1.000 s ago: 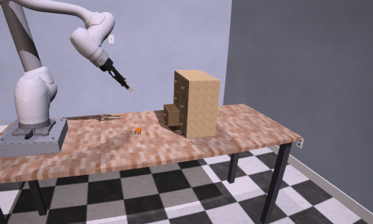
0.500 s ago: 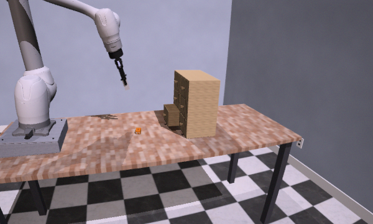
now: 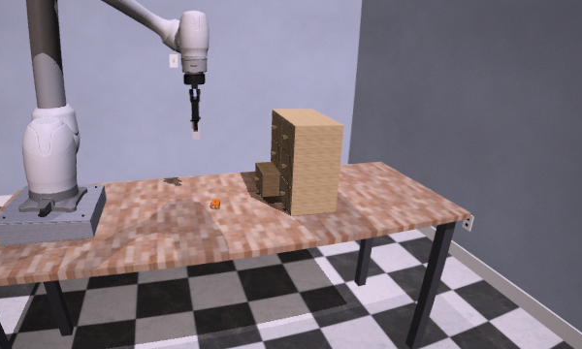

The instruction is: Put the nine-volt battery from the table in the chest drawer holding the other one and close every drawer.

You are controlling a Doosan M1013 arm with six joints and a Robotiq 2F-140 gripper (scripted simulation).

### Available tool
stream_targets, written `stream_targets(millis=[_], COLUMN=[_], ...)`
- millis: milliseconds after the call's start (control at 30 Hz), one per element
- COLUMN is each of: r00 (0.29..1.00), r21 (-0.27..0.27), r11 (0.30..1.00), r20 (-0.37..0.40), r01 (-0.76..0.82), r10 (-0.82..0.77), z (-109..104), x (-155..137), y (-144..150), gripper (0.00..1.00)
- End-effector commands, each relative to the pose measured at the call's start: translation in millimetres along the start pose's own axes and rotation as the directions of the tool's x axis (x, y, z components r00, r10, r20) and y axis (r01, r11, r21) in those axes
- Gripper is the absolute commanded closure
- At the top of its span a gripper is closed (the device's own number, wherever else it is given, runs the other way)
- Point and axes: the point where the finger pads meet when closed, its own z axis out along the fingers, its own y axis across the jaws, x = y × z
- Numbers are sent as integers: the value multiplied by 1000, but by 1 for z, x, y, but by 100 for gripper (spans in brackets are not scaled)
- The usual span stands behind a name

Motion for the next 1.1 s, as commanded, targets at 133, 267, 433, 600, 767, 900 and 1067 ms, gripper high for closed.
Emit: stream_targets(millis=[133, 267, 433, 600, 767, 900, 1067], r00=[1000, 1000, 1000, 1000, 1000, 1000, 1000], r21=[-1, -1, -1, -1, -1, -1, -1], r11=[1000, 1000, 1000, 1000, 1000, 1000, 1000], r20=[1, 1, 1, 1, 1, 1, 1], r01=[0, 0, 0, 0, 0, 0, 0], r10=[0, 0, 0, 0, 0, 0, 0], z=[0, 0, 0, 0, 0, -2, -23], x=[0, 0, 0, 0, 0, 0, 0], y=[0, 0, 0, 0, 0, 0, 0], gripper=[80, 0, 0, 0, 0, 0, 0])
